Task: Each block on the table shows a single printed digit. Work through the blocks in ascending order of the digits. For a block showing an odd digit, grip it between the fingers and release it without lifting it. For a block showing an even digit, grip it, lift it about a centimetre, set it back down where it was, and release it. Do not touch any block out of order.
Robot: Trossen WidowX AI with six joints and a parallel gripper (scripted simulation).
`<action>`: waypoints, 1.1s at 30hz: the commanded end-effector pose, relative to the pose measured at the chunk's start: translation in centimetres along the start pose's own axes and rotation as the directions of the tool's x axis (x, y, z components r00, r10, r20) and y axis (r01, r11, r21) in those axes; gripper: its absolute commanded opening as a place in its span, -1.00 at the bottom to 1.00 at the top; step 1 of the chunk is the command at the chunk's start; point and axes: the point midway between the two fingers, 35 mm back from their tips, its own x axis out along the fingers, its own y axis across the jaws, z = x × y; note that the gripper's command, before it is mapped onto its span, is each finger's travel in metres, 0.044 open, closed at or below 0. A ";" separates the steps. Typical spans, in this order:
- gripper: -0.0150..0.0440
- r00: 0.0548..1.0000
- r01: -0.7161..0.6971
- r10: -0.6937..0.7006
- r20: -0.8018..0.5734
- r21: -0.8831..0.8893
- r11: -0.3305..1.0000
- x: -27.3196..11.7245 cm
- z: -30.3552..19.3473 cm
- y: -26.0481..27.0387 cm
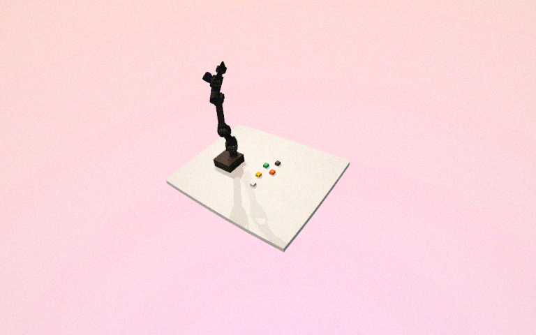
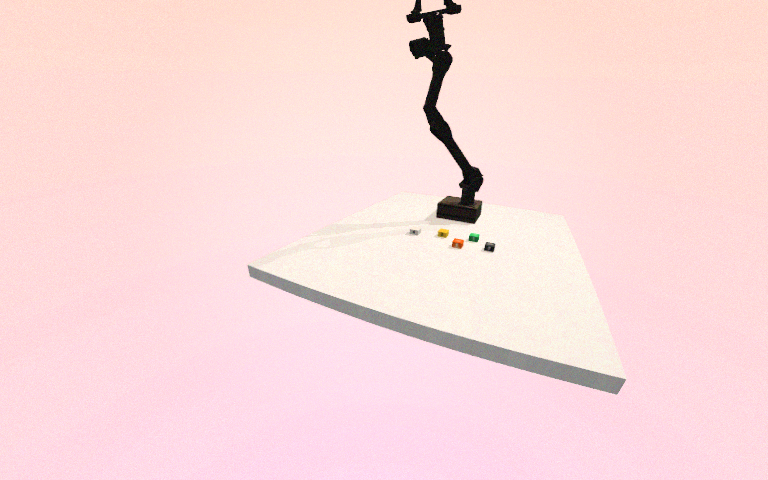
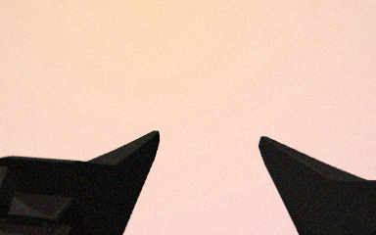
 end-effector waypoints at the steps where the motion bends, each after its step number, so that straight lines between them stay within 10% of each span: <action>1: 0.86 1.000 -0.006 0.006 0.005 -0.007 1.000 -0.1 0.2 0.3; 15: 0.86 0.928 -0.337 0.373 0.015 -0.393 0.855 -4.8 2.0 19.1; 33: 0.86 0.695 -0.717 0.474 -0.541 -0.564 0.410 -11.0 -20.2 30.0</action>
